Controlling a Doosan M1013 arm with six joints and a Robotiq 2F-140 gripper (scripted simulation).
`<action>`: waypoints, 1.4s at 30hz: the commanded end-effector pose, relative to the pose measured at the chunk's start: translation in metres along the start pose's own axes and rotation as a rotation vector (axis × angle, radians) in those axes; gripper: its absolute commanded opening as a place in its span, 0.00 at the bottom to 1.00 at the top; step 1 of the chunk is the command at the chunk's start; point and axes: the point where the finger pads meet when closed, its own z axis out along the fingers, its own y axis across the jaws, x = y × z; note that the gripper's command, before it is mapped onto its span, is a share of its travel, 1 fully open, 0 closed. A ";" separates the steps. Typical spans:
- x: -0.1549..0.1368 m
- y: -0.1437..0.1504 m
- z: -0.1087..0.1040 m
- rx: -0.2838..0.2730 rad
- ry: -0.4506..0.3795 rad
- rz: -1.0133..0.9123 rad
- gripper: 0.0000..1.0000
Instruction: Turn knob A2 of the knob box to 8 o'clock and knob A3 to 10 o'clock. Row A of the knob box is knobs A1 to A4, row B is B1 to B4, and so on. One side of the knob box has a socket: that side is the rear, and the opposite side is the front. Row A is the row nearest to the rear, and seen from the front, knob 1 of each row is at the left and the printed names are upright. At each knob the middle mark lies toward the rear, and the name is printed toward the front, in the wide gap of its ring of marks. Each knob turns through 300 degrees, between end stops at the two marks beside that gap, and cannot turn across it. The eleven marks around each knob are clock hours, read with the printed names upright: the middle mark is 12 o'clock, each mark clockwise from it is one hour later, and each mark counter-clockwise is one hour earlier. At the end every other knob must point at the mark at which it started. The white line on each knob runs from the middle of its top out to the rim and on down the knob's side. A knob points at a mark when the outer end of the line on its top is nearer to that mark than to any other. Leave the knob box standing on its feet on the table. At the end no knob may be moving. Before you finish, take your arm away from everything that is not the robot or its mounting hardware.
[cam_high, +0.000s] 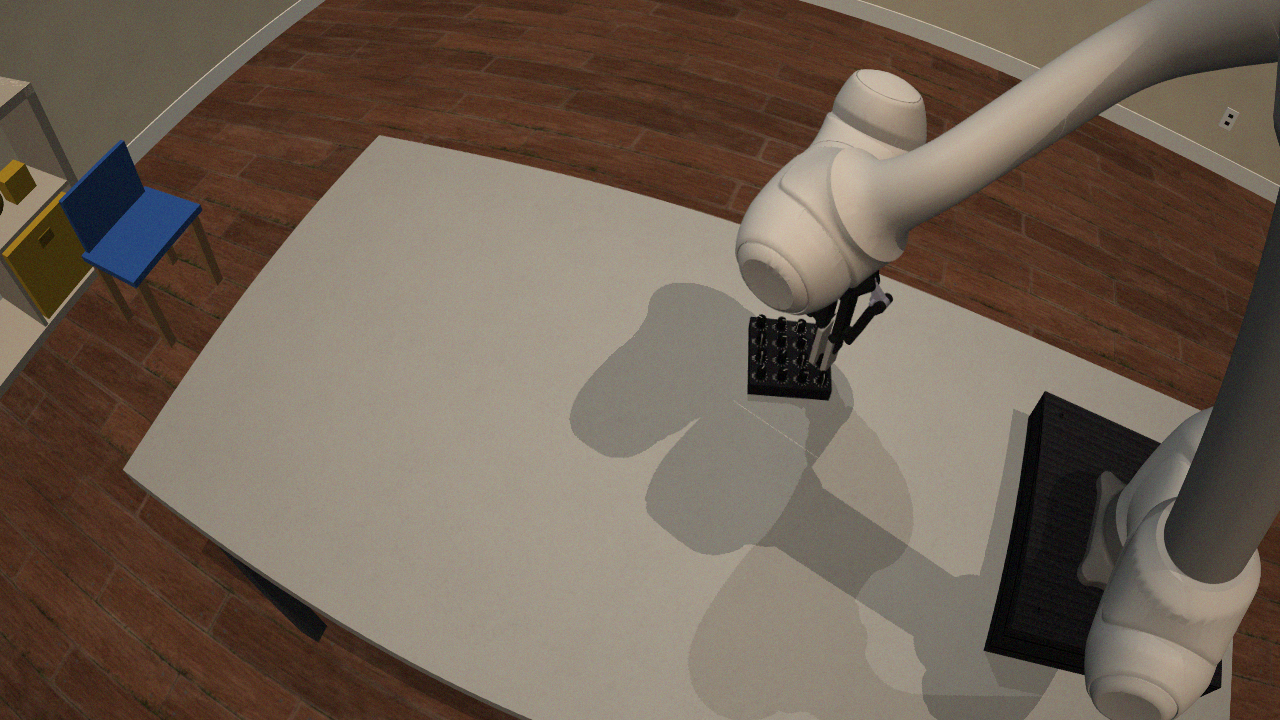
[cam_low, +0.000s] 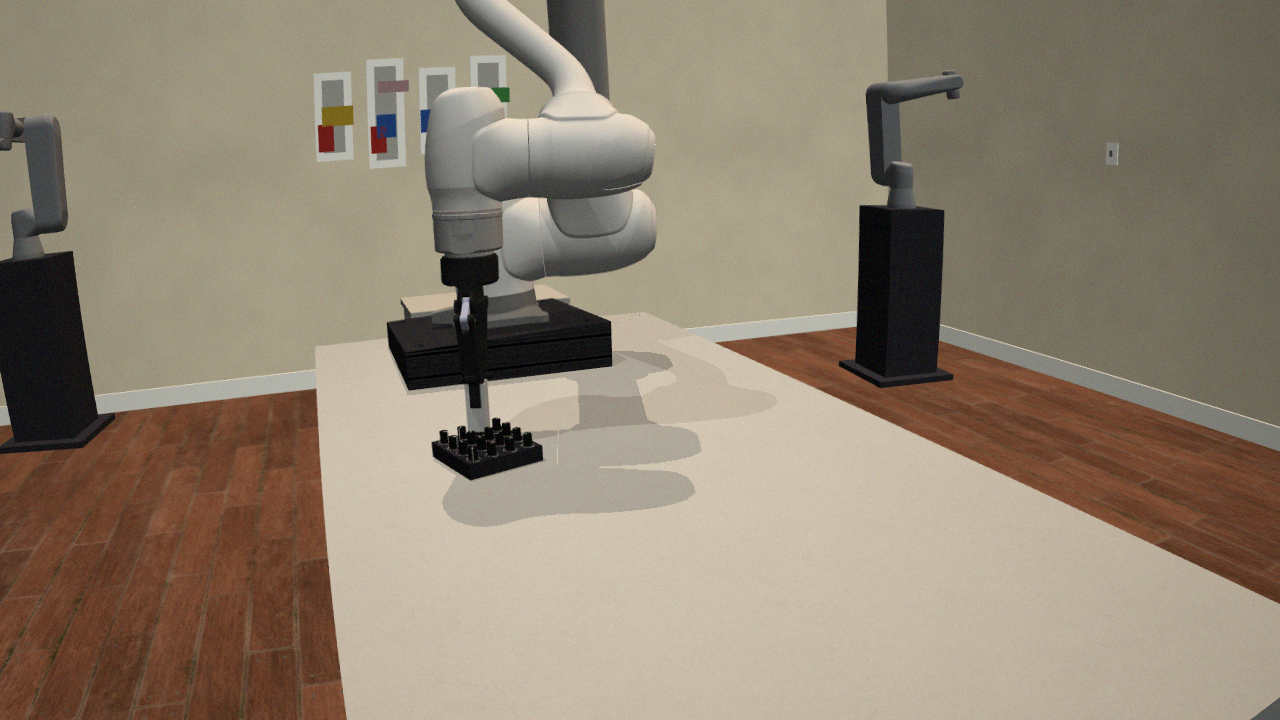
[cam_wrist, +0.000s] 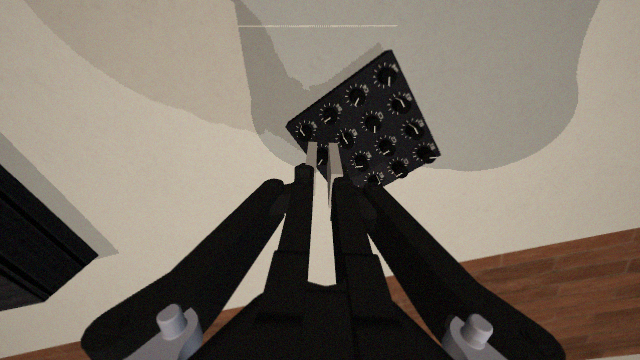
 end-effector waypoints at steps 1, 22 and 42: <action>0.000 0.000 0.000 0.001 0.005 -0.058 0.05; 0.000 0.000 0.000 -0.001 0.005 -0.477 0.05; 0.000 0.000 0.000 -0.001 0.005 -0.644 0.05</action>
